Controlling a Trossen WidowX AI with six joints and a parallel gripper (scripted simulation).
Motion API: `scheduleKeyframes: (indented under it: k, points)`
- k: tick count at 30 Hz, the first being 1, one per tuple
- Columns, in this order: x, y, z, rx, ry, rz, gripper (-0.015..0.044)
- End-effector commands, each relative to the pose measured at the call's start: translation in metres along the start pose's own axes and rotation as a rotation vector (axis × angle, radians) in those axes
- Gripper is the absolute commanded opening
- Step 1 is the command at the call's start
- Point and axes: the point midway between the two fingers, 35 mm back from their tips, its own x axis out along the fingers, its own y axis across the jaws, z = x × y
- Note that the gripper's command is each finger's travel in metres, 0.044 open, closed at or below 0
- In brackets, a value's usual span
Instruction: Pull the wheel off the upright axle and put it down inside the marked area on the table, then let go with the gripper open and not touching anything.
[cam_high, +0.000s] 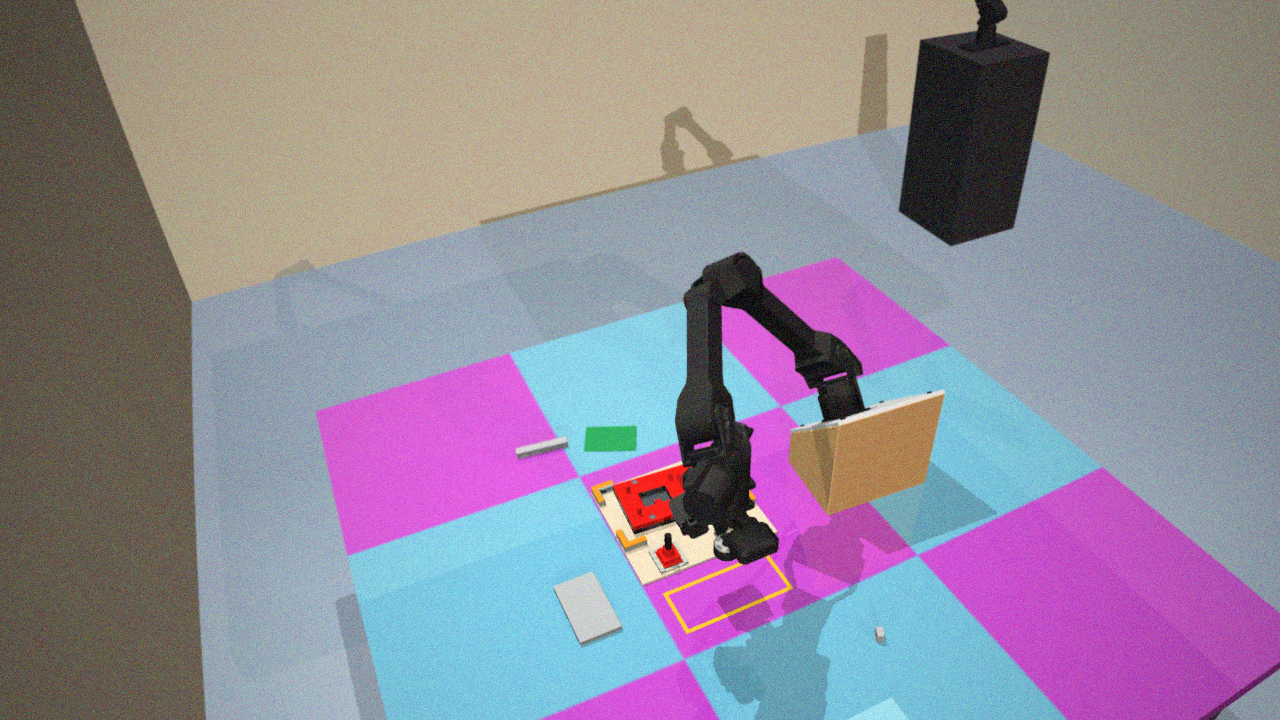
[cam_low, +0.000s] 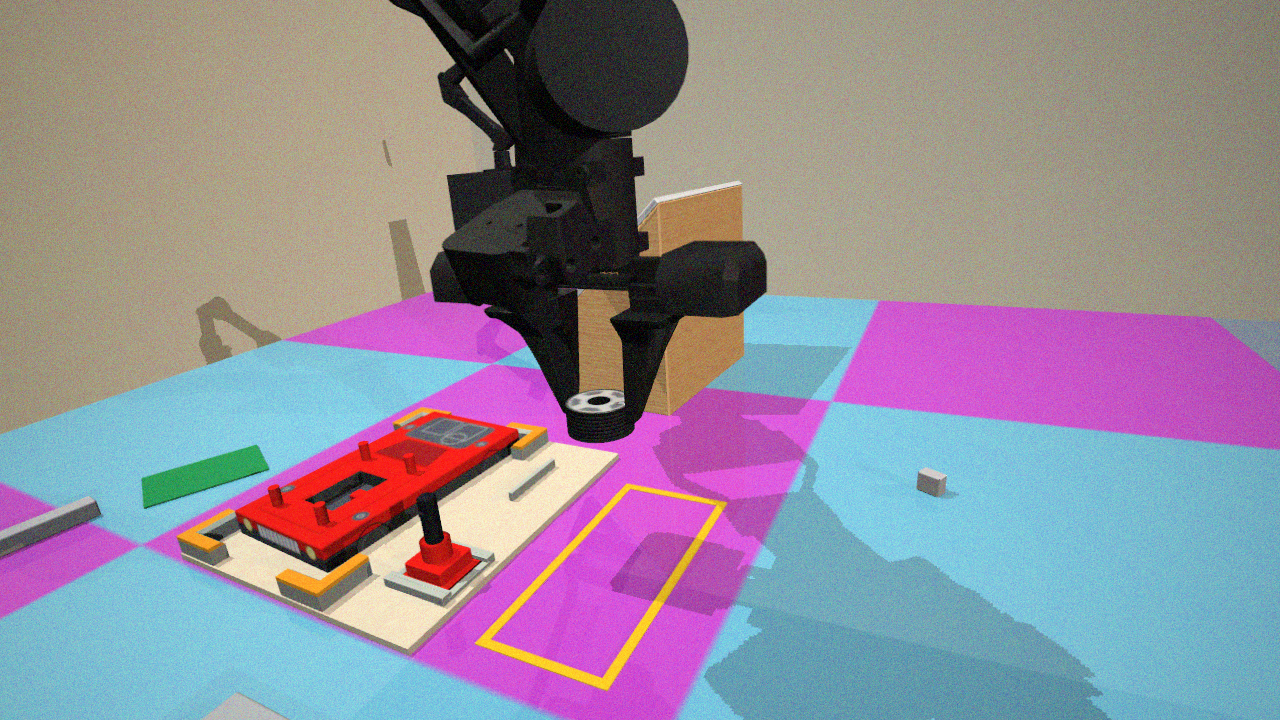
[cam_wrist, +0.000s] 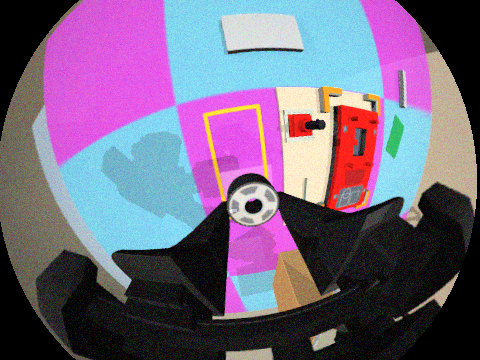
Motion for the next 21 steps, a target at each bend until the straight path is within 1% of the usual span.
scheduleKeyframes:
  k: [1, 7, 17, 21]
  points:
    - [0.013, 0.001, -0.002, 0.0, 0.004, -0.004, 0.0]
    - [0.028, 0.002, -0.001, 0.0, 0.004, -0.004, 0.0]
    - [0.097, 0.0, -0.002, 0.0, 0.004, -0.008, 0.0]
    - [0.102, 0.0, -0.003, 0.0, 0.004, -0.008, 0.0]
